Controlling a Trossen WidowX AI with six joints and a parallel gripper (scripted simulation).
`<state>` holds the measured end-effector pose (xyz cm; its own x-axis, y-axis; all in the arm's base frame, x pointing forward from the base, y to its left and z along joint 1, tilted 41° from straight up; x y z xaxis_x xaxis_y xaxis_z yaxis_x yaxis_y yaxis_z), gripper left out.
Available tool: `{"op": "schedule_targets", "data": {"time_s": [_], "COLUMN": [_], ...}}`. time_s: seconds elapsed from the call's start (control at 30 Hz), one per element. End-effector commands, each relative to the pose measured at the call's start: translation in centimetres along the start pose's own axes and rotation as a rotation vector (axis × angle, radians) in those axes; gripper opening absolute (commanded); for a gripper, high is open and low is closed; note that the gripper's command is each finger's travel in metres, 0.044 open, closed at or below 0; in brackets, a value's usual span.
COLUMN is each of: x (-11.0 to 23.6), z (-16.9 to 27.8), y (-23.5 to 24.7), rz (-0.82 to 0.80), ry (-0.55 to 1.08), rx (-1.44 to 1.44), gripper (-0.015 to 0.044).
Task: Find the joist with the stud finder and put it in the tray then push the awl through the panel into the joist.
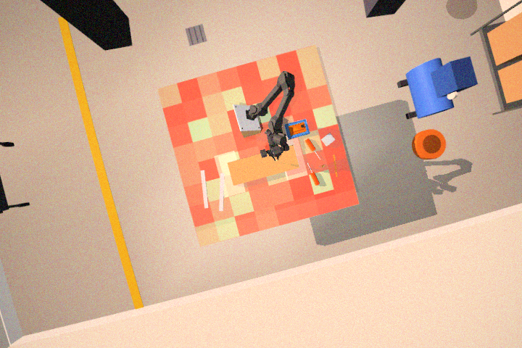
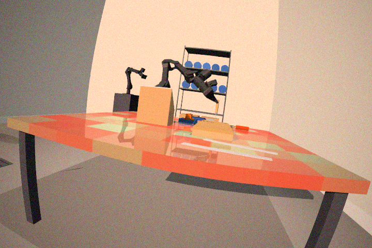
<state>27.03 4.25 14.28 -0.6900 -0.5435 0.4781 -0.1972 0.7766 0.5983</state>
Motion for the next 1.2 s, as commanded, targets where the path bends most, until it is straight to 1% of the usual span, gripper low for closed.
{"op": "schedule_targets", "data": {"time_s": [0.0,0.53,1.17], "x": [-0.4,-1.9,-1.9], "z": [0.6,2.5,2.6], "y": [-0.1,0.1,0.1], "rz": [0.009,0.007,0.007], "ry": [0.003,0.002,0.002], "rx": [-0.007,-0.009,-0.009], "gripper": [0.0000,0.0000,0.0000]}}
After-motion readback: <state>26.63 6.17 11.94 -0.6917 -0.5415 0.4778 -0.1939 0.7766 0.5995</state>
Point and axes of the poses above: the point midway between the two fingers, 35 mm back from their tips, its own x axis back along the fingers, its own y axis across the jaws, z = x × y, the point moved 8 cm from there along x, back along the fingers, and after that the axes turned 5 degrees about x, right-handed, at the moved point
